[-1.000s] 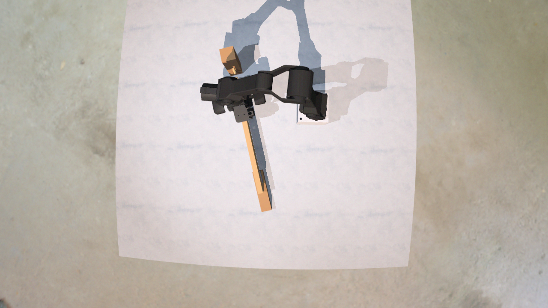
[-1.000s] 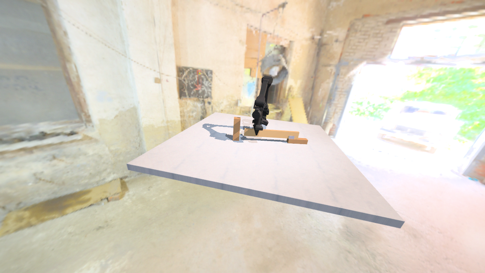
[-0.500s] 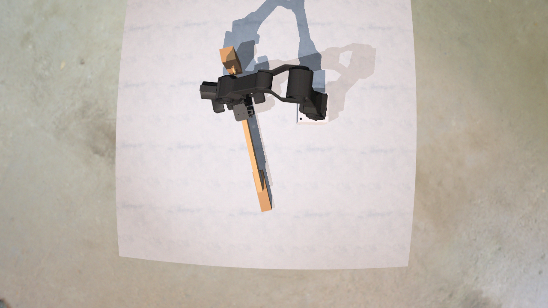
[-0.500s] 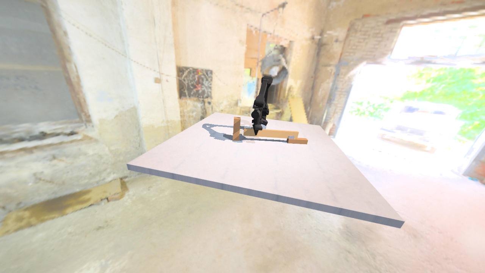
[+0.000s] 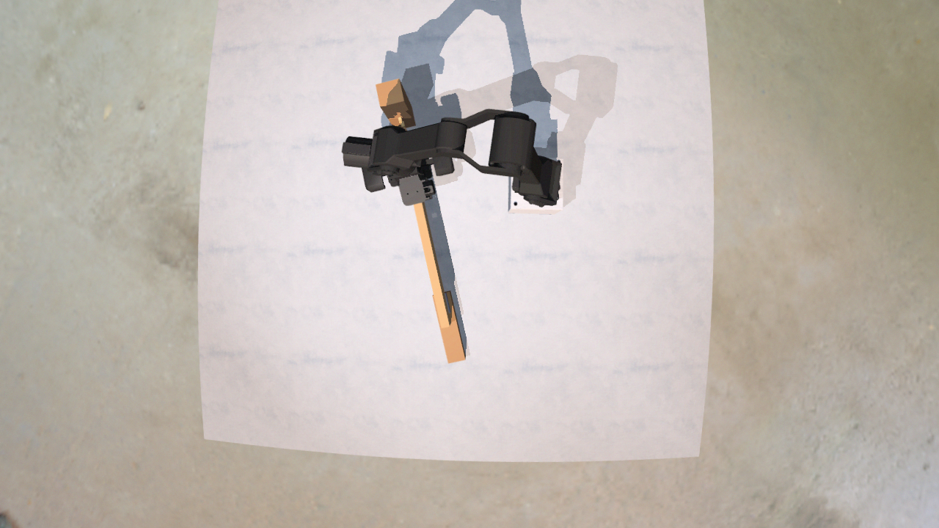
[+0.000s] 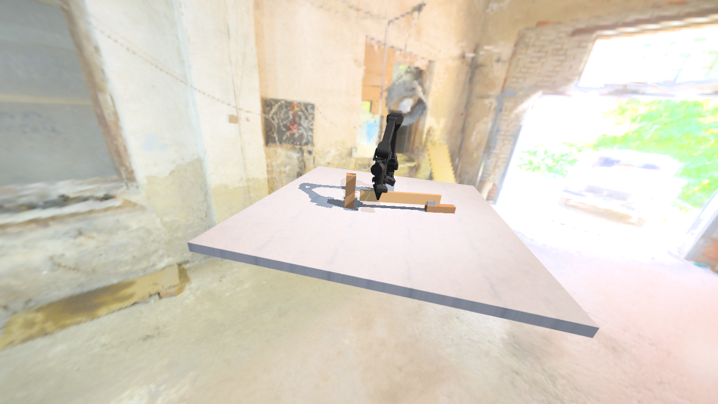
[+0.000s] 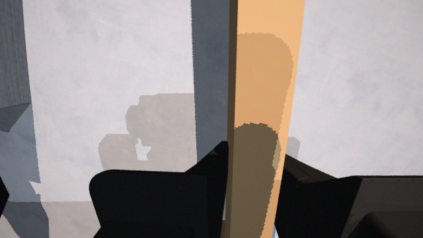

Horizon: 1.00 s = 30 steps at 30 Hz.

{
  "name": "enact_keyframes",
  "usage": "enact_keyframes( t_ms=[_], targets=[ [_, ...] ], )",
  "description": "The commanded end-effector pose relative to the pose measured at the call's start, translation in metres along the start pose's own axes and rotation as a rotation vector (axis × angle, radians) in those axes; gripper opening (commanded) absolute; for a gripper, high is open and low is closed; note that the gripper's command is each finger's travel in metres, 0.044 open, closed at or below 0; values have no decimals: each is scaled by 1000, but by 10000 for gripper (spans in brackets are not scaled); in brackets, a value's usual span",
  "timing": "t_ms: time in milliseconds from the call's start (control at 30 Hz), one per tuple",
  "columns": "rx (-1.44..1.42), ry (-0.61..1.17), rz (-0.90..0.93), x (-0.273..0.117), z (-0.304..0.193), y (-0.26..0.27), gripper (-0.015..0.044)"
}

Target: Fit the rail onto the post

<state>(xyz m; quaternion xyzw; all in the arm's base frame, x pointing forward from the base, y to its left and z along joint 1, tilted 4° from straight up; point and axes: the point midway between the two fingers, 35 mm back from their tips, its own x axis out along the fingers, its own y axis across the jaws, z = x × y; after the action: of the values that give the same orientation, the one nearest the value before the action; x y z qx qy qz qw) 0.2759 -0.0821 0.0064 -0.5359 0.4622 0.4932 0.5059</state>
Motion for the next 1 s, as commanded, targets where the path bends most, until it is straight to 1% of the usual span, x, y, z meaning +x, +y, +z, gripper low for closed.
enact_keyframes(
  t_ms=[0, 967],
  targets=[
    [-3, 5, -4, -1, -3, -2, 0],
    [-3, 6, -4, -2, -12, -2, 0]
  ],
)
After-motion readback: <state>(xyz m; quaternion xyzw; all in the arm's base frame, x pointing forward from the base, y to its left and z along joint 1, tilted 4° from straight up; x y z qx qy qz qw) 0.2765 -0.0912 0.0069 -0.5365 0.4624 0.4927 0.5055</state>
